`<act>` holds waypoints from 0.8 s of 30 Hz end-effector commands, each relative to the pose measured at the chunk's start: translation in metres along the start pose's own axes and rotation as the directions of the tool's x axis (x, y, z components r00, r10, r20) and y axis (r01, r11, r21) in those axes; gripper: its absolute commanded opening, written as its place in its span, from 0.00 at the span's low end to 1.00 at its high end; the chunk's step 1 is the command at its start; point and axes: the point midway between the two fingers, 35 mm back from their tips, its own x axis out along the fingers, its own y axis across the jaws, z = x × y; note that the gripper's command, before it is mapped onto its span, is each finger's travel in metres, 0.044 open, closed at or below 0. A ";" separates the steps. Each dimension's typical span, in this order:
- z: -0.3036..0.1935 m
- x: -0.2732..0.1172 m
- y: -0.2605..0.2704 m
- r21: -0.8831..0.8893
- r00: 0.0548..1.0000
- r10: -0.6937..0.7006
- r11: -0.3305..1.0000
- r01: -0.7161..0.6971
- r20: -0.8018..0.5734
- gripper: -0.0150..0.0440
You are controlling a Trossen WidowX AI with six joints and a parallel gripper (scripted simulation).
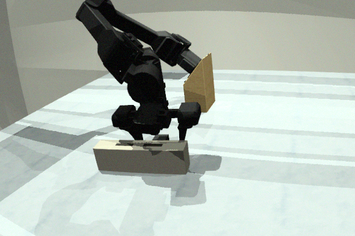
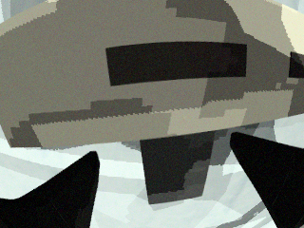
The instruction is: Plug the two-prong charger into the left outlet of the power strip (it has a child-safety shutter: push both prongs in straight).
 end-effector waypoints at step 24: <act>-0.019 0.001 0.000 0.004 1.000 -0.003 1.000 0.003 0.008 1.00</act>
